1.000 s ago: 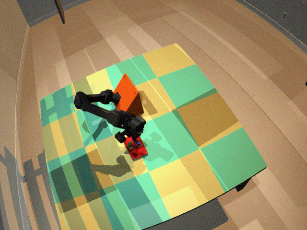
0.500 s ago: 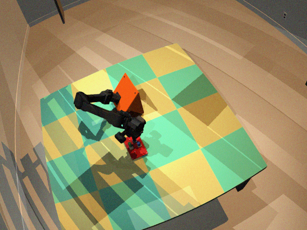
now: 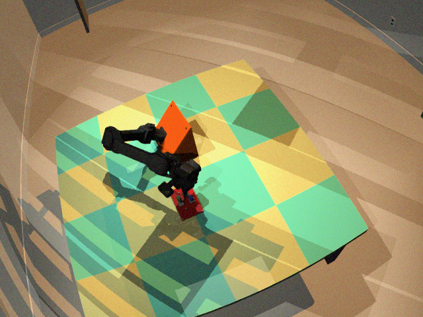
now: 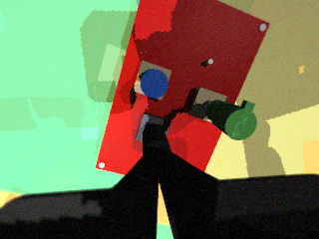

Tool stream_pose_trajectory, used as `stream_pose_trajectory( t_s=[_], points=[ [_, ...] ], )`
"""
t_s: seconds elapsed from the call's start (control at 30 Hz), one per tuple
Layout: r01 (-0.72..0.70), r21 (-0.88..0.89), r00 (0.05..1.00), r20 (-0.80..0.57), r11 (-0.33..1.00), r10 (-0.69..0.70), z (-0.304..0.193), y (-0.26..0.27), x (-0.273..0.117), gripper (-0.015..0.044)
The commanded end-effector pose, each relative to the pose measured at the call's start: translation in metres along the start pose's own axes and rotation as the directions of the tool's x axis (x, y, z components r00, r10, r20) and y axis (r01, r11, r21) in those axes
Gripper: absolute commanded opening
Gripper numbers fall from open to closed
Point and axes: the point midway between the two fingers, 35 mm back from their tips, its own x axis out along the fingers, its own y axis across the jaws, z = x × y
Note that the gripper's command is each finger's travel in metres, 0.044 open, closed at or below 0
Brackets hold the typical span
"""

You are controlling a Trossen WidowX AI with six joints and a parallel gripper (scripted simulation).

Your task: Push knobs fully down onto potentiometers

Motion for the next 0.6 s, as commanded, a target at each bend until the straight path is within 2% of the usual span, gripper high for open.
stream_pose_trajectory(
  t_s=[0.0,0.53,0.57],
  points=[
    [0.001,0.01,1.0,-0.011,1.0,-0.001,0.001,-0.002,0.005,0.0],
    [0.0,0.009,1.0,-0.011,1.0,0.0,0.001,-0.001,-0.019,0.0],
    [0.003,0.003,1.0,-0.012,1.0,-0.003,0.001,-0.001,-0.015,0.0026]
  ],
)
